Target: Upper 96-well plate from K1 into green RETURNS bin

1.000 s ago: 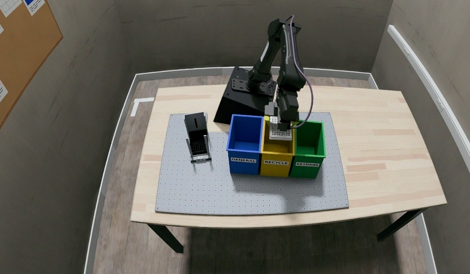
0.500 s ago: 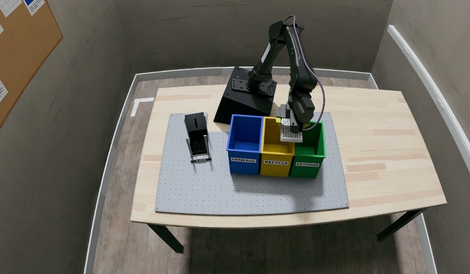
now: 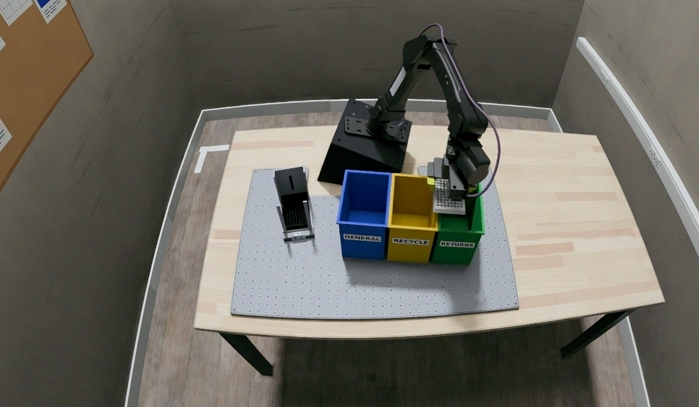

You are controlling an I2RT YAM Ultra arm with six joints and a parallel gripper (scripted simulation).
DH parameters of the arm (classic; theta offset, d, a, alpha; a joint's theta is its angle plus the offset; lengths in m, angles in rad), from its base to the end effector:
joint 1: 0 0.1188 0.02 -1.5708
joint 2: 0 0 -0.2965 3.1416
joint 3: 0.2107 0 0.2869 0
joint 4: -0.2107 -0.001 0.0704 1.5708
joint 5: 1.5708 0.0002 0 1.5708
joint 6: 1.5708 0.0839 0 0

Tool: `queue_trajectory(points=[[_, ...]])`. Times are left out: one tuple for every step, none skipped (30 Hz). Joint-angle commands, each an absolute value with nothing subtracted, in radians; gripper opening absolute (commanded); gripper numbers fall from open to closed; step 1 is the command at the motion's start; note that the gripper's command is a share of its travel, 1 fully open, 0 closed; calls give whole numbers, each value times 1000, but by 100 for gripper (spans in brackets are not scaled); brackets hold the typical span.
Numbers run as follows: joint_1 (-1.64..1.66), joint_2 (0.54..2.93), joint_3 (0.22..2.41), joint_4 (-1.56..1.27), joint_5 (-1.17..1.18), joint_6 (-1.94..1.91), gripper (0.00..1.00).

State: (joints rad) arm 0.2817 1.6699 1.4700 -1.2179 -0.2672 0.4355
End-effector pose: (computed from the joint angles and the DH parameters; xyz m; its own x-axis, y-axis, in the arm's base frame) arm 0.3385 0.1221 0.2674 -0.9902 0.1371 -0.0281 0.1224 0.9458 0.3009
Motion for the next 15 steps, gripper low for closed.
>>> queue_trajectory(points=[[311,1687,1535,-1240,-252,487,0],[319,1693,1546,-1242,-251,496,0],[328,1699,1556,-1245,-249,504,0],[336,1706,1567,-1247,-247,513,0],[345,1712,1579,-1250,-246,521,0],[353,1719,1590,-1252,-244,530,0],[361,1725,1602,-1255,-243,538,0],[369,1732,1613,-1258,-241,546,0],[378,1740,1627,-1261,-240,556,0],[378,1740,1627,-1261,-240,556,0],[378,1740,1627,-1261,-240,556,0],[387,1750,1644,-1267,-237,564,0],[388,1752,1647,-1268,-237,566,0],[377,1746,1648,-1269,-237,566,0],[370,1730,1649,-1270,-237,566,0]])
